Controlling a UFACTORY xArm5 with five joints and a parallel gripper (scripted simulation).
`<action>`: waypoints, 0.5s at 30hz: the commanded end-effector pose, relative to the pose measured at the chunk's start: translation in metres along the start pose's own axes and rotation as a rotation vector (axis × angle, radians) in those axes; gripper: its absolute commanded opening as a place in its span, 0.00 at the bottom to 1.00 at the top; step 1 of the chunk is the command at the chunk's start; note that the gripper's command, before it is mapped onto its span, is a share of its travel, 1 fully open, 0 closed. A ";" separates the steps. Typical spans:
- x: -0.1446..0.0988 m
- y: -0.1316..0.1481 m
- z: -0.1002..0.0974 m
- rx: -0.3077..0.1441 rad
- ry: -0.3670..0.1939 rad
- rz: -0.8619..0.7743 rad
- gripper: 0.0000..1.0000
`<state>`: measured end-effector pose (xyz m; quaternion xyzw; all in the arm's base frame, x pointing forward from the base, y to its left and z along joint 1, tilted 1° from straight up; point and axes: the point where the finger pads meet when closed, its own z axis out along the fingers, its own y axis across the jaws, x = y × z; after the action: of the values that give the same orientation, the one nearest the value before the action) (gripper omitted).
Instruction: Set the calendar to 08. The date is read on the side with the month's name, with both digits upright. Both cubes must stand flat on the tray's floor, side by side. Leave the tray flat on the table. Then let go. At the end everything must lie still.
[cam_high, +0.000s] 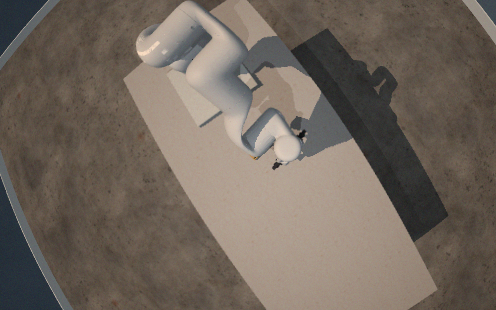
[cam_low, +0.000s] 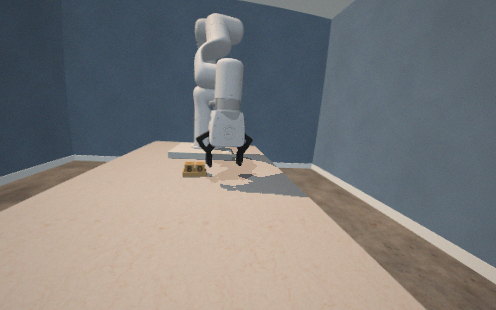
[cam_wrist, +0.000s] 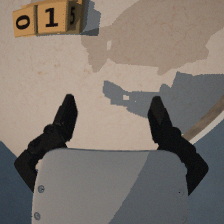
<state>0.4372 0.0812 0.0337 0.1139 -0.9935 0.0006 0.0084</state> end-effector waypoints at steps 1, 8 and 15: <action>-0.002 0.002 -0.001 0.000 -0.004 0.024 1.00; -0.003 0.004 -0.001 0.000 -0.004 0.238 1.00; -0.005 0.007 -0.001 0.000 -0.004 0.278 1.00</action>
<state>0.4389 0.0879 0.0337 -0.0171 -0.9998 0.0018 0.0081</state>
